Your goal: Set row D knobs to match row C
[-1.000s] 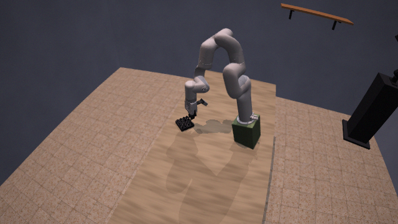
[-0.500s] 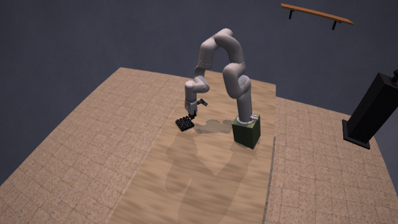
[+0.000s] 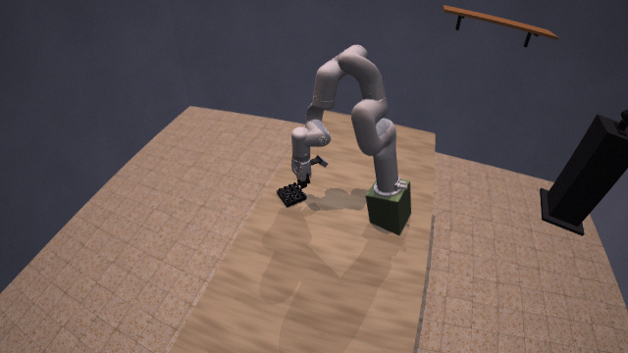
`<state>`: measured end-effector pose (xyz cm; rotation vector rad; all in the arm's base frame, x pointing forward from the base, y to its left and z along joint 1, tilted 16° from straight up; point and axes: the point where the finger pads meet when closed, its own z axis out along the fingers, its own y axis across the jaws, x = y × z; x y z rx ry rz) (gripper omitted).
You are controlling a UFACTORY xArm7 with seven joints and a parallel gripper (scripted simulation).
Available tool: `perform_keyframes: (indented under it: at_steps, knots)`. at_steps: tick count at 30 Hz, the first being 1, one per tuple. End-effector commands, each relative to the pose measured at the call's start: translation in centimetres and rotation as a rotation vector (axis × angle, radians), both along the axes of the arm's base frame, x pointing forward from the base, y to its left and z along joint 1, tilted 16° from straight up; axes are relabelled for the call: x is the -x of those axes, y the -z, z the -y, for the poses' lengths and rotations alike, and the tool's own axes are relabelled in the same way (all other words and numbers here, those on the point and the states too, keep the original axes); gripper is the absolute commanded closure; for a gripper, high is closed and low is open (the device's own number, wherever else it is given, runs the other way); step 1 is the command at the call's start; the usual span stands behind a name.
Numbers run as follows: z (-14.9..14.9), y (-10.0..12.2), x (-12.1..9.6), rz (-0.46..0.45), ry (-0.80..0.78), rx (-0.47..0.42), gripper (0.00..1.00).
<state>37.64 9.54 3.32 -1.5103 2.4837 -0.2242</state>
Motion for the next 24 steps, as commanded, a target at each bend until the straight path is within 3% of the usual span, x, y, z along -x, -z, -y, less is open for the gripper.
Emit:
perform_keyframes:
  at_steps: [1,24]
  knots:
    - [0.0,0.0,-0.1,0.003,0.0,0.0,0.81]
    - [0.0,2.1,-0.6,0.004,0.0,0.0,0.81]
